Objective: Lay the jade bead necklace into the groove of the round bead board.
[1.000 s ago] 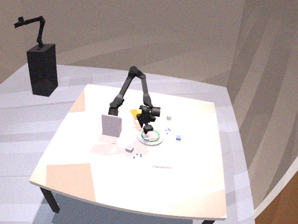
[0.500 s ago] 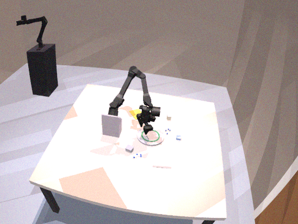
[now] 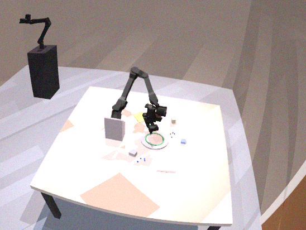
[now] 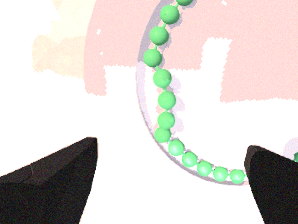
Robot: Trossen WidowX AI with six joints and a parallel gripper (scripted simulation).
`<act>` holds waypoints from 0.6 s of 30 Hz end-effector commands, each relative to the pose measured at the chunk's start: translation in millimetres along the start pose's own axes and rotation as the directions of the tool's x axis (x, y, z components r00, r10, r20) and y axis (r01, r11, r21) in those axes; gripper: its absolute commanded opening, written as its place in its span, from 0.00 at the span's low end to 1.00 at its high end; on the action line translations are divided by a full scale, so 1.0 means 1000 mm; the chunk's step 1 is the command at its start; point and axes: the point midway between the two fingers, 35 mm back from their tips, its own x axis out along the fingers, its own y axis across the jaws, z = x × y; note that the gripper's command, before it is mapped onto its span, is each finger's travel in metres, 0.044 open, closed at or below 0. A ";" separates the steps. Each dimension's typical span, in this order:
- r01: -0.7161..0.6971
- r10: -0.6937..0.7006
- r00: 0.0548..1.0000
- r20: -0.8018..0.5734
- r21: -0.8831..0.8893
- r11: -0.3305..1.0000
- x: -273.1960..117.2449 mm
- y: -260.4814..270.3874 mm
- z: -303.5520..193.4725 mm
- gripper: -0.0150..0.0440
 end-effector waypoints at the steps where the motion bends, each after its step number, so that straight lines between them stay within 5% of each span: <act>1: -0.002 0.002 1.000 -0.004 0.000 1.000 0.000 0.001 0.001 0.47; 18: 0.000 0.000 1.000 0.000 -0.005 1.000 0.020 0.000 0.003 0.46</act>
